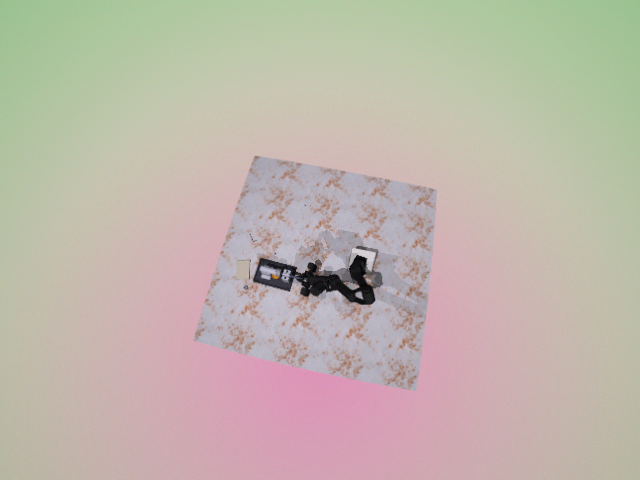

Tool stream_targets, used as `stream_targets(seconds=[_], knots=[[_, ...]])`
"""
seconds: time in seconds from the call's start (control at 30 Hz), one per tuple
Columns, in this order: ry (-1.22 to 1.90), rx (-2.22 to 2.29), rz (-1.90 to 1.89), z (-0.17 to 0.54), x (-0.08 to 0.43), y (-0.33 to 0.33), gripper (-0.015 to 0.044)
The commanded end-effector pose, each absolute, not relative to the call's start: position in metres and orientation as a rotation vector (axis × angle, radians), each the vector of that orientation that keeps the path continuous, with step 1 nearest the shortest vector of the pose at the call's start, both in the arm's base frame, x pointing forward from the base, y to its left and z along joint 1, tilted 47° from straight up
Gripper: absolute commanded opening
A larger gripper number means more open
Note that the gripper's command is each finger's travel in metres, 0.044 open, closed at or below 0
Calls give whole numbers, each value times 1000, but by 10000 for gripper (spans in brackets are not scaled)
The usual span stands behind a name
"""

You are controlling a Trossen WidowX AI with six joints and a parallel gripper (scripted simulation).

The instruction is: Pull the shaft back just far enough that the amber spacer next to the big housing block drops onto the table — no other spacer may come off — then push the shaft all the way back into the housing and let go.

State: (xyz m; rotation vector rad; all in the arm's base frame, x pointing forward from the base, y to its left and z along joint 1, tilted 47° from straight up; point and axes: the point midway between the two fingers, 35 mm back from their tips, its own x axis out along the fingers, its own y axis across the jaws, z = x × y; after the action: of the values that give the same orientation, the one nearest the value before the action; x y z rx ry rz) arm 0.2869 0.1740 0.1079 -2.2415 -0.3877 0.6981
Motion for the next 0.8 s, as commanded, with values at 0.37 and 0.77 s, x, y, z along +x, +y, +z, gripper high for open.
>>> stream_targets(seconds=[0.37,0.77], knots=[[-379,-2243,688,110,291,173,0],[-379,-2243,688,110,292,173,0]])
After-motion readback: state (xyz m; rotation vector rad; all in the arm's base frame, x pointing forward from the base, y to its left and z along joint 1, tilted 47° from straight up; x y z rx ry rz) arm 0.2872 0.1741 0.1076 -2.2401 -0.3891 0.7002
